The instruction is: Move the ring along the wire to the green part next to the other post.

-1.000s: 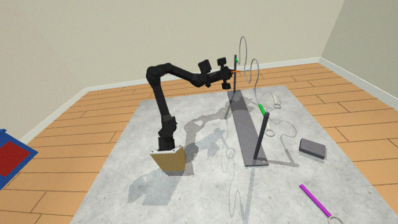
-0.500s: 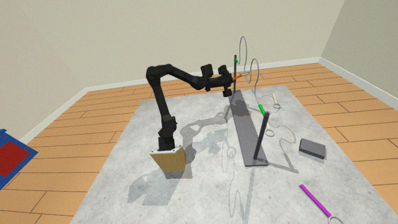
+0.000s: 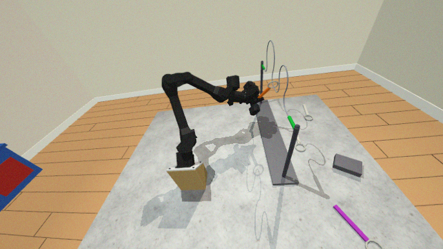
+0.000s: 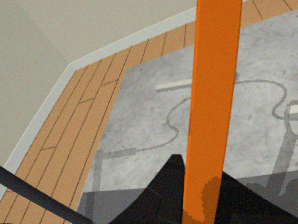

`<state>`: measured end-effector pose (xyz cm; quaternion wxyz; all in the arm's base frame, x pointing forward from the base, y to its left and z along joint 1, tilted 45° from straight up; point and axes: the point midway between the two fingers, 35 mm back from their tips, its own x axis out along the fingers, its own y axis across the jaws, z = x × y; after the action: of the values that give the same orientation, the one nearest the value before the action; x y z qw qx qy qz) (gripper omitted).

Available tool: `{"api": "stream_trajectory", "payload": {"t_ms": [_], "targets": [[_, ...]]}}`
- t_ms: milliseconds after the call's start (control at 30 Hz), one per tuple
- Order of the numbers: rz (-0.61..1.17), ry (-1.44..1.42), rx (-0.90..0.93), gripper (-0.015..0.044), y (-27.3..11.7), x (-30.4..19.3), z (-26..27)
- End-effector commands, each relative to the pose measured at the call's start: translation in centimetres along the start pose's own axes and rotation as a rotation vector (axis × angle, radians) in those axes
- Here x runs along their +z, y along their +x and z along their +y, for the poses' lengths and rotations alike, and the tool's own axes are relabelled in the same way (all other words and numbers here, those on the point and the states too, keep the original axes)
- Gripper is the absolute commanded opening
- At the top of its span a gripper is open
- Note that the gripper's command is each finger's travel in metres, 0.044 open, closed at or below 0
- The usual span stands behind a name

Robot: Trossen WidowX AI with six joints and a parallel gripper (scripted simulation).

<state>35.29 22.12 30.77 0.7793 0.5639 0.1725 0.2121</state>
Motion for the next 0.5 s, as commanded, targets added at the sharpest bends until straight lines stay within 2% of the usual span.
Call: {"api": "stream_trajectory", "payload": {"t_ms": [0,467], "targets": [[0.015,-0.092,-0.051,-0.015,-0.3,0.0,-1.6],[0.04,-0.292,-0.165,-0.015,-1.3,0.9,-5.3]]}}
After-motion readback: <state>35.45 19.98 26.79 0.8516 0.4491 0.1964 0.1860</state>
